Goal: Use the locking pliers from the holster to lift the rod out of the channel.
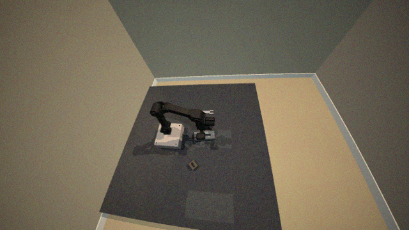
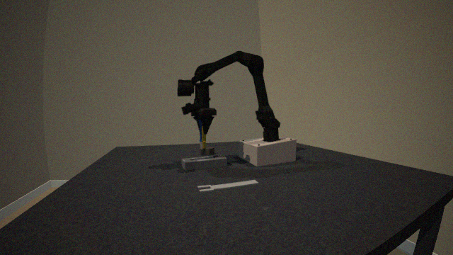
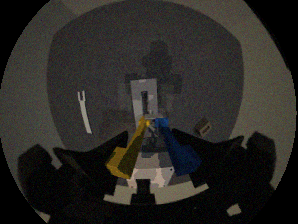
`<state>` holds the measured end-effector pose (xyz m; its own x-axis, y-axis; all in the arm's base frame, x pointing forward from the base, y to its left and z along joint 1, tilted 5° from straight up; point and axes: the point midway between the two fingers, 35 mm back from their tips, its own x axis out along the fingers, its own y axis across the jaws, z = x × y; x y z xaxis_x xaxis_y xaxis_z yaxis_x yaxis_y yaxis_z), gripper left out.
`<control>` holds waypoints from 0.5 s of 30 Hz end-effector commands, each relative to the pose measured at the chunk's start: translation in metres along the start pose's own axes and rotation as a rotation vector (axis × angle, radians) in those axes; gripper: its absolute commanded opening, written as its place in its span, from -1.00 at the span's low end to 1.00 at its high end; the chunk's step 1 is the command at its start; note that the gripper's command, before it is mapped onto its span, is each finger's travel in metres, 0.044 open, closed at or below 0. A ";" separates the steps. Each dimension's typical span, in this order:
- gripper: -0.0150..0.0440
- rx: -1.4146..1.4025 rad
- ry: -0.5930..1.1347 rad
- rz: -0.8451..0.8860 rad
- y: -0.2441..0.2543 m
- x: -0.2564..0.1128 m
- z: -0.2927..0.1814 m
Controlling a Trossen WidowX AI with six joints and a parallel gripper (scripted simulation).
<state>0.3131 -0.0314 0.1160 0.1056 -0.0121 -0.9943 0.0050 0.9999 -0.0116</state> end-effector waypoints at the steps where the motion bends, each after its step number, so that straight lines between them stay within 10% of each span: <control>1: 0.58 -0.027 -0.006 -0.004 0.006 -0.001 0.000; 15: 0.58 -0.047 -0.011 -0.002 0.012 0.001 0.002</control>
<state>0.3138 -0.0191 0.1149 0.1123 -0.0103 -0.9936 -0.0382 0.9992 -0.0146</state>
